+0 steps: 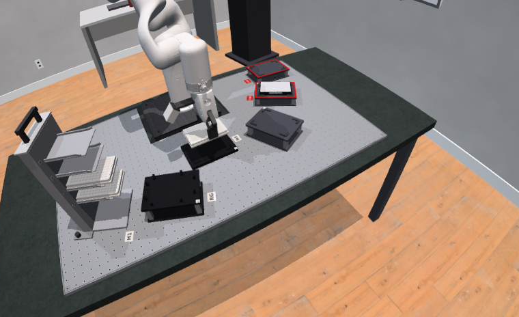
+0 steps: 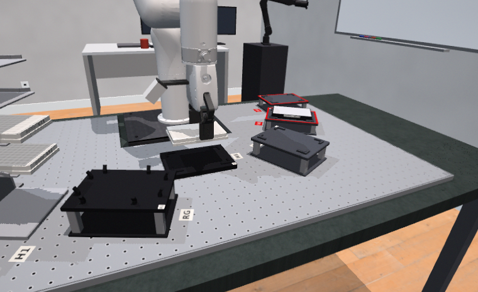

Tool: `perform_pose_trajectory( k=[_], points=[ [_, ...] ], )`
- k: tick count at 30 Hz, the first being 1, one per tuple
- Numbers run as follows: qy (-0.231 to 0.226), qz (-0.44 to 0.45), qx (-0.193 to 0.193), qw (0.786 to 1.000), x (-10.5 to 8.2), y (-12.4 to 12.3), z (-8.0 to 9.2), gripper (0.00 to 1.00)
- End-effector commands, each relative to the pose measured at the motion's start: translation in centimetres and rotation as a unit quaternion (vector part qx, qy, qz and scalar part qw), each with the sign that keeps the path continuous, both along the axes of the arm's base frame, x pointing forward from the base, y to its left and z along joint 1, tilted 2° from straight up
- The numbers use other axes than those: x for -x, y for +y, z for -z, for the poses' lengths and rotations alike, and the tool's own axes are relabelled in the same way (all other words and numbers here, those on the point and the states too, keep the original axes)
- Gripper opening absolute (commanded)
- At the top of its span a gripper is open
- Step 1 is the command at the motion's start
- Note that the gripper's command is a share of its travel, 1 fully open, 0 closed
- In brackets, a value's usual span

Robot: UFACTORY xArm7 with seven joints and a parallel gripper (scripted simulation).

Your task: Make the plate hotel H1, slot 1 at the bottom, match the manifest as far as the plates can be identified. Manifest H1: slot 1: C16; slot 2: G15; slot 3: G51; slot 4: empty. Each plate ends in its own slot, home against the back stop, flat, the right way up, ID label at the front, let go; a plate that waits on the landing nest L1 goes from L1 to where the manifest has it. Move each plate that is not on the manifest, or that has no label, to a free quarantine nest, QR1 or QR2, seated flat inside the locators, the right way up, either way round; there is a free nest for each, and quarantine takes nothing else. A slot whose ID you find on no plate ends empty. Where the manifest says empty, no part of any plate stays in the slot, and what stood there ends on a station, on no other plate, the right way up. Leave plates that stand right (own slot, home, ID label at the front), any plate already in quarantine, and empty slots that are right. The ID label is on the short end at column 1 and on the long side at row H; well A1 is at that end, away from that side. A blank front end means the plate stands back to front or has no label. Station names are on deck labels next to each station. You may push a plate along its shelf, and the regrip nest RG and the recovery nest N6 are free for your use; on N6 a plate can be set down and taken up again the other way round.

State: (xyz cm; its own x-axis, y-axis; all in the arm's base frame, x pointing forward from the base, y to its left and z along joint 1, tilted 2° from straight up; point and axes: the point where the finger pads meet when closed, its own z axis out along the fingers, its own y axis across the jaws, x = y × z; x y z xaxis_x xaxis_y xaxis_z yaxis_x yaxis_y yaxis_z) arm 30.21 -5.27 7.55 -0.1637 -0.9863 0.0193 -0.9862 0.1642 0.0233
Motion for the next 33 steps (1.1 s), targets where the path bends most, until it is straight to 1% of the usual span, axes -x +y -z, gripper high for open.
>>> perform_pose_trajectory(
  k=[1, 9, 17, 19, 33],
  points=[
    [-0.002, 0.000, 0.000, 1.000, -0.2, 0.0, 0.0, 0.00],
    [-0.002, 0.000, 0.000, 1.000, -0.2, 0.0, 0.0, 0.00],
    [-0.002, 0.000, 0.000, 1.000, -0.1, 0.0, 1.3, 0.00],
    [-0.002, 0.000, 0.000, 1.000, -0.1, 0.0, 1.3, 0.00],
    [-0.002, 0.000, 0.000, 1.000, -0.1, -0.1, 3.7, 0.00]
  ],
)
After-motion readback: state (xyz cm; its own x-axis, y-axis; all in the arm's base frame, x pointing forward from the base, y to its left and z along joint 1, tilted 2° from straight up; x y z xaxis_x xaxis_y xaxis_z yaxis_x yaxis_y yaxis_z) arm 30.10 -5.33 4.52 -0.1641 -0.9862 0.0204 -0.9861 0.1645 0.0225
